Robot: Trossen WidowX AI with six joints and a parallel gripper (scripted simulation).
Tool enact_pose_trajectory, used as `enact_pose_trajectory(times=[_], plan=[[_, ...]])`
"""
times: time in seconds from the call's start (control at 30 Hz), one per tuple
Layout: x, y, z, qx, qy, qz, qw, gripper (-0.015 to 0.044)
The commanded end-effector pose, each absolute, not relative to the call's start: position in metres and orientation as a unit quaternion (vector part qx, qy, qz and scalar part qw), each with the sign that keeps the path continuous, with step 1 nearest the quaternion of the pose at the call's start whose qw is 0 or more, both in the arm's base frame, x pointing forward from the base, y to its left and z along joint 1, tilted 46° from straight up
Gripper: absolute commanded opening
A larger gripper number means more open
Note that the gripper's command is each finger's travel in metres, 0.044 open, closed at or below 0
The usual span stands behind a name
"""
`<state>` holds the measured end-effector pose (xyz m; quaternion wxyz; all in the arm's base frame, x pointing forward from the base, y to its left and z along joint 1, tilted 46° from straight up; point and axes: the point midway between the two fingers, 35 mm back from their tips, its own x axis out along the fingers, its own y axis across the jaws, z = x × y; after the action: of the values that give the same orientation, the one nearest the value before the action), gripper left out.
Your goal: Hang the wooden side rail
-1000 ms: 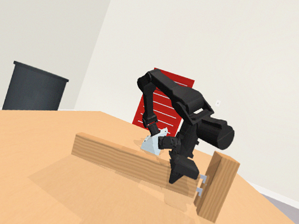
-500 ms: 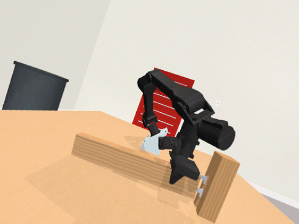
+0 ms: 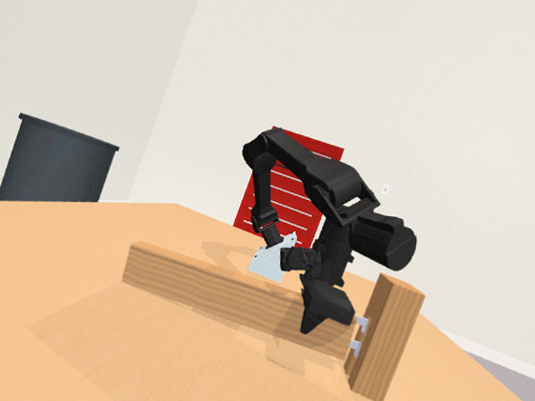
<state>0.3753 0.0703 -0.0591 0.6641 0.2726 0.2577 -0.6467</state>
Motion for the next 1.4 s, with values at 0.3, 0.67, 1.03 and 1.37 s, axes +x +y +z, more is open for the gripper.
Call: enact_pose_trajectory(times=[0.3,0.67,1.03,1.37], plan=[[0.3753,0.0744,-0.0610,0.274,0.259,-0.644,0.666,0.0000],[0.3762,0.0754,-0.0613,0.274,0.259,-0.644,0.666,0.0000],[0.3760,0.0769,-0.0613,0.274,0.259,-0.644,0.666,0.0000],[0.3750,0.0775,-0.0624,0.274,0.259,-0.644,0.666,0.0000]])
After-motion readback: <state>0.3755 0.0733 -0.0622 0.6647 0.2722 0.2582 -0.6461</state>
